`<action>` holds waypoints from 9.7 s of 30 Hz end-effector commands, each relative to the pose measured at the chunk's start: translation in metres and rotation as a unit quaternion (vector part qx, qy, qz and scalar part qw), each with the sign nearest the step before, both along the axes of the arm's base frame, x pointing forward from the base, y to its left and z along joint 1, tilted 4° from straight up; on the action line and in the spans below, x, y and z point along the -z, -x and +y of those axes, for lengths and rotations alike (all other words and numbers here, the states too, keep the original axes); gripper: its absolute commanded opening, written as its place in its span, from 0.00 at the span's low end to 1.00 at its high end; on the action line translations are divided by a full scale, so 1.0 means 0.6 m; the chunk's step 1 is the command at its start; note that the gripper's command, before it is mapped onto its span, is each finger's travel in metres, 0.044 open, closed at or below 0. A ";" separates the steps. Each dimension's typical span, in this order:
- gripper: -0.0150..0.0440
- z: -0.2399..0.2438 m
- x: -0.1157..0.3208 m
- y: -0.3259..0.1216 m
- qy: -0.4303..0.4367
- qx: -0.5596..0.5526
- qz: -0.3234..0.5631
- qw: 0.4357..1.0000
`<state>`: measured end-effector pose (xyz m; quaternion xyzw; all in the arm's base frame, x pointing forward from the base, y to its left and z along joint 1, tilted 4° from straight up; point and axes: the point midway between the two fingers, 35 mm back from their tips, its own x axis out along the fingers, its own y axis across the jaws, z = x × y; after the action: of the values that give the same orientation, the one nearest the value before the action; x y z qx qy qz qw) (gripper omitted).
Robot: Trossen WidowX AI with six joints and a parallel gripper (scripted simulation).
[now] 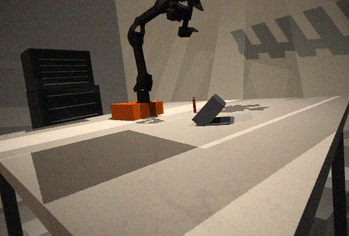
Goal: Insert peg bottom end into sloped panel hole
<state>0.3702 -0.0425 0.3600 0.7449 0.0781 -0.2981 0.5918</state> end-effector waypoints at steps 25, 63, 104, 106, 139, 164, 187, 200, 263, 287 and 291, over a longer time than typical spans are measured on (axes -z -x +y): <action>1.00 0.120 0.249 0.020 0.168 -0.313 0.241 0.903; 1.00 0.223 0.483 0.169 0.250 -0.656 0.374 0.606; 0.78 0.229 0.571 0.165 0.253 -0.656 0.374 0.605; 0.69 0.229 0.571 0.165 0.253 -0.656 0.374 0.605; 0.25 0.222 0.447 0.164 0.250 -0.656 0.374 0.606; 0.25 0.193 0.442 0.138 0.203 -0.619 0.362 0.666; 0.25 0.157 0.445 0.110 0.151 -0.574 0.344 0.728; 0.25 0.134 0.445 0.096 0.123 -0.547 0.331 0.759; 0.25 0.002 0.439 0.044 -0.008 -0.401 0.251 0.881; 0.25 -0.056 0.434 0.036 -0.053 -0.343 0.213 0.913; 0.25 -0.066 0.433 0.035 -0.060 -0.334 0.206 0.918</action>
<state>0.3483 -0.0786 0.0997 0.6229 0.4663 -0.2250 0.5864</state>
